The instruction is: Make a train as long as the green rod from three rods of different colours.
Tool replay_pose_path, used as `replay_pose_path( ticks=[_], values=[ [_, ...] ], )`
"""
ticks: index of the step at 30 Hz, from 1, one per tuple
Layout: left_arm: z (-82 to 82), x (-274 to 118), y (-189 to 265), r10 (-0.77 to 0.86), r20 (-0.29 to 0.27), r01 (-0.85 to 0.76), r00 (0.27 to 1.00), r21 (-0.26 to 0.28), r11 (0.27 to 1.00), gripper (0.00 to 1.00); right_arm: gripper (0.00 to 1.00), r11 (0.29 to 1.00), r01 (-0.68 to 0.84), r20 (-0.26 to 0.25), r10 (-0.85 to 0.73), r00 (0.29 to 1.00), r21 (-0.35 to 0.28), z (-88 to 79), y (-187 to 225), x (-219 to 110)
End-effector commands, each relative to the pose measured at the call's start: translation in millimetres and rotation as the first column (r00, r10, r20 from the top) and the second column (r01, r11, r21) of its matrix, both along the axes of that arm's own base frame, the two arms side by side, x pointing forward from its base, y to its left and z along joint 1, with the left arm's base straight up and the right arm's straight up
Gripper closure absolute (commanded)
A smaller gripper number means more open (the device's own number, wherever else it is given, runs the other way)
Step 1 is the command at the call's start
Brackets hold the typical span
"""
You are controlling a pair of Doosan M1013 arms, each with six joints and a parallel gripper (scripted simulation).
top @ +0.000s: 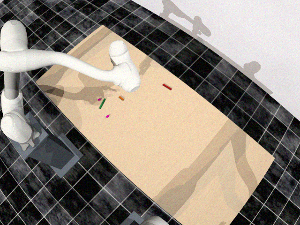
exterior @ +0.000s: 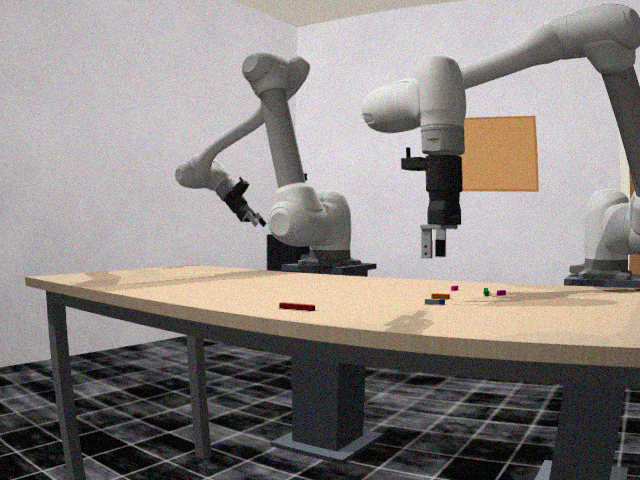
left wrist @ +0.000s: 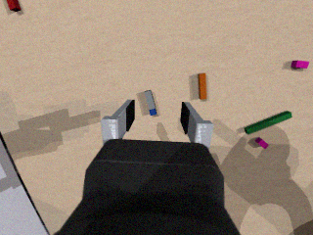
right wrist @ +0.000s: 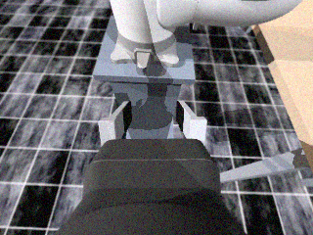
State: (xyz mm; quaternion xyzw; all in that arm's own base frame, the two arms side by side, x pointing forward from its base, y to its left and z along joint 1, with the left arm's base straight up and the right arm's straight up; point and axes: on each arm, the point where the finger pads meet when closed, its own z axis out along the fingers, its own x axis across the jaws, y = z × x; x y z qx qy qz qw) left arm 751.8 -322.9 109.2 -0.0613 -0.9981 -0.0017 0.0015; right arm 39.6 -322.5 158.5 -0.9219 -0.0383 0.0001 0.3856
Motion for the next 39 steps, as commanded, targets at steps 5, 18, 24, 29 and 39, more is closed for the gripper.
replay_pose_path(
  ticks=[5,18,24,29,39],
  values=[
    [-0.9,-13,-7,-0.268,0.006,0.268,0.963,-0.008,0.963,0.0,0.0,1.0,0.007,0.009,-0.007,1.0,-0.006,0.3,0,2],
    [-3.6,-29,-10,-0.581,0.007,0.581,0.814,-0.007,0.814,0.0,0.0,1.0,0.007,0.009,-0.007,1.0,-0.006,0.3,0,2],
    [-5.4,-38,-10,-0.753,0.008,0.753,0.658,-0.006,0.658,0.0,0.0,1.0,0.007,0.009,-0.007,1.0,-0.006,0.3,0,2],
    [-6.6,-44,-10,-0.847,0.008,0.847,0.531,-0.005,0.531,0.0,0.0,1.0,0.007,0.009,-0.007,1.0,-0.006,0.3,0,2],
    [-8.8,-53,-9,-0.965,0.009,0.965,0.261,-0.004,0.261,0.0,0.0,1.0,0.007,0.009,-0.007,1.0,-0.006,0.3,0,2]
  ],
)
